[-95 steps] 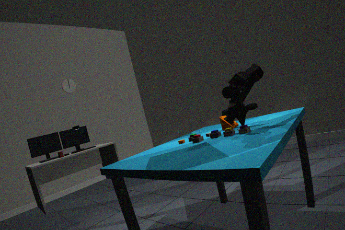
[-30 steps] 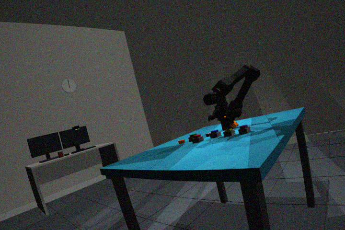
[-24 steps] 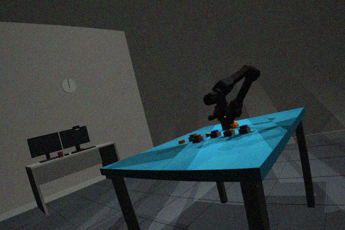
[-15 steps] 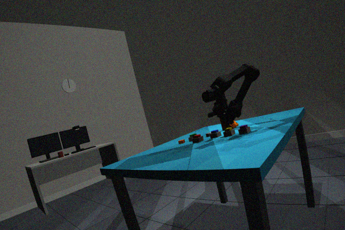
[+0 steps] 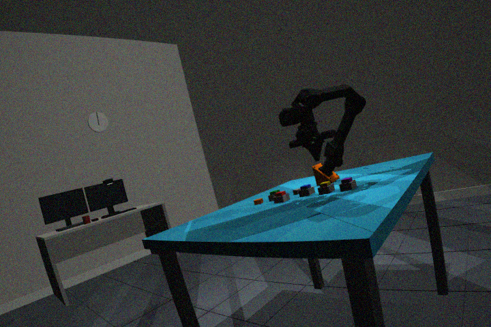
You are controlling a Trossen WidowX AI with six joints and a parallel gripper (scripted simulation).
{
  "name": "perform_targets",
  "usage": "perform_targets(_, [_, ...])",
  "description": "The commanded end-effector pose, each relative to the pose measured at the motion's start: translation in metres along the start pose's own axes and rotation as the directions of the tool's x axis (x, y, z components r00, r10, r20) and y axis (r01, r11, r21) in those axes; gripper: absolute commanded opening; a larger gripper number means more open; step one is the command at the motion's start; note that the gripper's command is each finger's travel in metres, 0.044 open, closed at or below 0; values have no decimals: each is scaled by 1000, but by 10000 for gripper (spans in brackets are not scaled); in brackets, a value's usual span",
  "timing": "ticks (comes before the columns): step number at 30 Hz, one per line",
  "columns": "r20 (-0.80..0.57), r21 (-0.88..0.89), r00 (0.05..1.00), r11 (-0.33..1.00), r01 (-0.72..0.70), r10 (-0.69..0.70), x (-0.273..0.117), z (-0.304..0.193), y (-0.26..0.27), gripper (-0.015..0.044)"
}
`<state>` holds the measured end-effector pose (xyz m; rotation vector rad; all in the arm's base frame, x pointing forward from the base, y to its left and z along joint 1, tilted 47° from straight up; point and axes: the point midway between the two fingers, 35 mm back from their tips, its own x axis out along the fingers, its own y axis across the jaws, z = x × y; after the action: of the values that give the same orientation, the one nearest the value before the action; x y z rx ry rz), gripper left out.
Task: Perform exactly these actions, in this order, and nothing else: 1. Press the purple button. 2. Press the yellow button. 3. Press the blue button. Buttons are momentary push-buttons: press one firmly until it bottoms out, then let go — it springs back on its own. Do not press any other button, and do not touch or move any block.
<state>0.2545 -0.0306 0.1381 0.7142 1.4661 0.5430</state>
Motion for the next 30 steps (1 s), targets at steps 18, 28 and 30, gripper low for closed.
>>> perform_targets(18, [-8, 9, 1000, 1000, 2, -2, 60, -15, -91, 20])
perform_targets(28, [-8, 9, 1000, 1000, 2, -2, 74, -15, -91, 20])
perform_targets(30, [-8, 9, 1000, 1000, 2, -2, 77, -15, -91, 20])
